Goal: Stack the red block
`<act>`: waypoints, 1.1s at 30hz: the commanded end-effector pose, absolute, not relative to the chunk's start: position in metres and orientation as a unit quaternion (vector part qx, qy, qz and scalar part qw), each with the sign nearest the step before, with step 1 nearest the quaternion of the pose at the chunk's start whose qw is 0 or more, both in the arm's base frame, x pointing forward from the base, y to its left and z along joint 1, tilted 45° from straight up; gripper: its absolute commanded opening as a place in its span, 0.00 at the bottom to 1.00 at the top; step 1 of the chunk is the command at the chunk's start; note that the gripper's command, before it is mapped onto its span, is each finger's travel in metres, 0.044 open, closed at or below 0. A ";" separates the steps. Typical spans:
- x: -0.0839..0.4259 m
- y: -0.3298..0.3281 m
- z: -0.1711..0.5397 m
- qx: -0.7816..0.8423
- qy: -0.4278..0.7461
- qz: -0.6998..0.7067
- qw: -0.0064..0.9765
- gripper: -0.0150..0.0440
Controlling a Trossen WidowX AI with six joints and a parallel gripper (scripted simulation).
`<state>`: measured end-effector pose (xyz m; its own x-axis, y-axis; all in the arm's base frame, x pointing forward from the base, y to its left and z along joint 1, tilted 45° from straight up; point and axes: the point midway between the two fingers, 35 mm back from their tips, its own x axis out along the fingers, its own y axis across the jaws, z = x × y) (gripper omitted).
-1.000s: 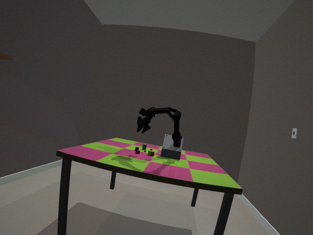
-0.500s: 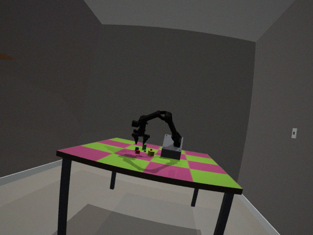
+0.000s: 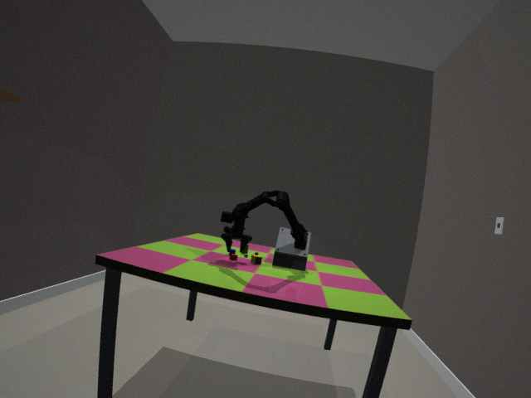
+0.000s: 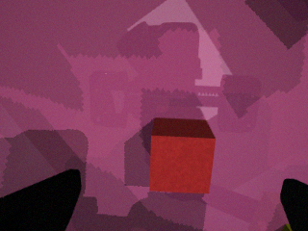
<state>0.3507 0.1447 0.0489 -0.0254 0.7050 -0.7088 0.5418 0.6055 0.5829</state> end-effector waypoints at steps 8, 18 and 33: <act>0.352 0.154 0.038 0.440 0.711 0.072 0.544 1.00; 0.351 0.165 0.026 0.440 0.711 0.072 0.544 1.00; 0.351 0.171 0.021 0.440 0.711 0.072 0.544 1.00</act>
